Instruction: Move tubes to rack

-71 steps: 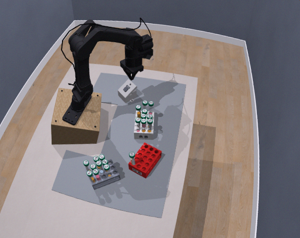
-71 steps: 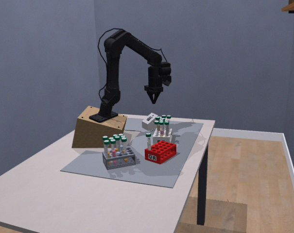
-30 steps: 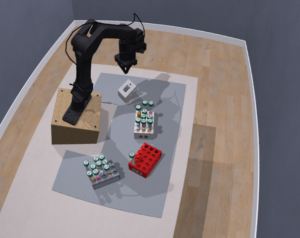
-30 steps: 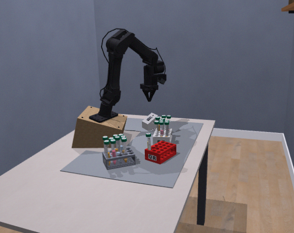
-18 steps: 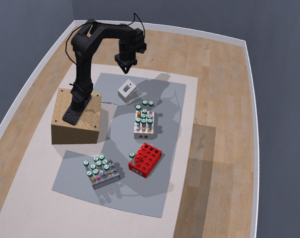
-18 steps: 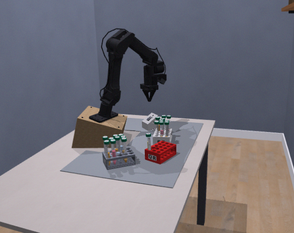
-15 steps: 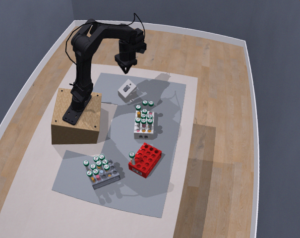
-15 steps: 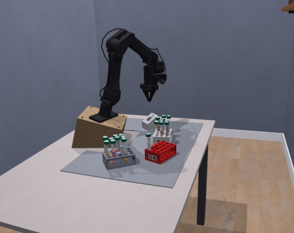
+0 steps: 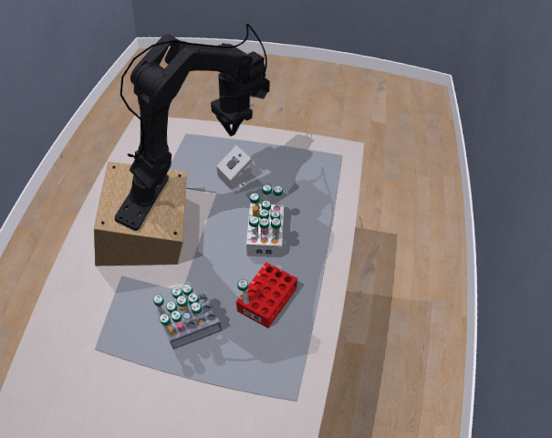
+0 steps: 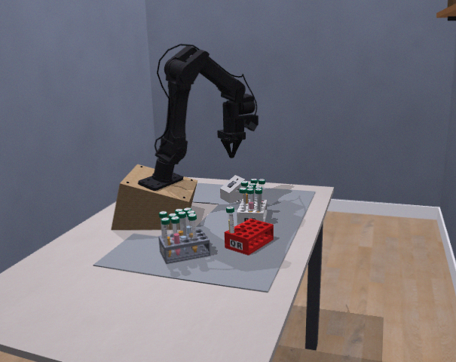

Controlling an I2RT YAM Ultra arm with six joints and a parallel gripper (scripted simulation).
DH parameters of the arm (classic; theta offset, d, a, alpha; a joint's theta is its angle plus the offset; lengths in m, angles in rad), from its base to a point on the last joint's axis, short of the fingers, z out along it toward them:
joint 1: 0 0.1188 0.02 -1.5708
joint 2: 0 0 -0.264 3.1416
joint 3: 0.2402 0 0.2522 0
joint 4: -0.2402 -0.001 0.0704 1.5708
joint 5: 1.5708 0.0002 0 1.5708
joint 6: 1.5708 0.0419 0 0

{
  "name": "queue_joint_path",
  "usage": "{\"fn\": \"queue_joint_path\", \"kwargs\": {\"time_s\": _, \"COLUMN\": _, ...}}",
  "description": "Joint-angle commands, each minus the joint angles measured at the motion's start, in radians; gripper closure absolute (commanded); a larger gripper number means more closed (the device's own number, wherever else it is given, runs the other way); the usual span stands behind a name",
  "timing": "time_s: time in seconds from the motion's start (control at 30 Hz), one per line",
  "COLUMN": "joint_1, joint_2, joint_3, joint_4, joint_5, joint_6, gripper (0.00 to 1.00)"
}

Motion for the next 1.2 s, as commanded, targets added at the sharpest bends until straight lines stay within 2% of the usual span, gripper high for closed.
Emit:
{"fn": "queue_joint_path", "kwargs": {"time_s": 0.0, "joint_1": 0.006, "joint_2": 0.007, "joint_3": 0.034, "joint_4": 0.0, "joint_5": 0.013, "joint_6": 0.006, "gripper": 1.0}}
{"fn": "queue_joint_path", "kwargs": {"time_s": 0.57, "joint_1": 0.006, "joint_2": 0.007, "joint_3": 0.034, "joint_4": 0.0, "joint_5": 0.013, "joint_6": 0.006, "gripper": 1.0}}
{"fn": "queue_joint_path", "kwargs": {"time_s": 0.6, "joint_1": 0.014, "joint_2": -0.034, "joint_3": -0.023, "joint_4": -0.001, "joint_5": 0.013, "joint_6": 0.011, "gripper": 1.0}}
{"fn": "queue_joint_path", "kwargs": {"time_s": 0.7, "joint_1": 0.019, "joint_2": -0.072, "joint_3": -0.064, "joint_4": -0.011, "joint_5": 0.014, "joint_6": 0.017, "gripper": 1.0}}
{"fn": "queue_joint_path", "kwargs": {"time_s": 0.8, "joint_1": 0.022, "joint_2": -0.076, "joint_3": -0.064, "joint_4": -0.006, "joint_5": 0.014, "joint_6": 0.019, "gripper": 1.0}}
{"fn": "queue_joint_path", "kwargs": {"time_s": 0.9, "joint_1": 0.022, "joint_2": -0.077, "joint_3": -0.02, "joint_4": -0.001, "joint_5": 0.014, "joint_6": 0.02, "gripper": 1.0}}
{"fn": "queue_joint_path", "kwargs": {"time_s": 1.17, "joint_1": 0.022, "joint_2": -0.049, "joint_3": -0.012, "joint_4": -0.015, "joint_5": 0.015, "joint_6": 0.016, "gripper": 1.0}}
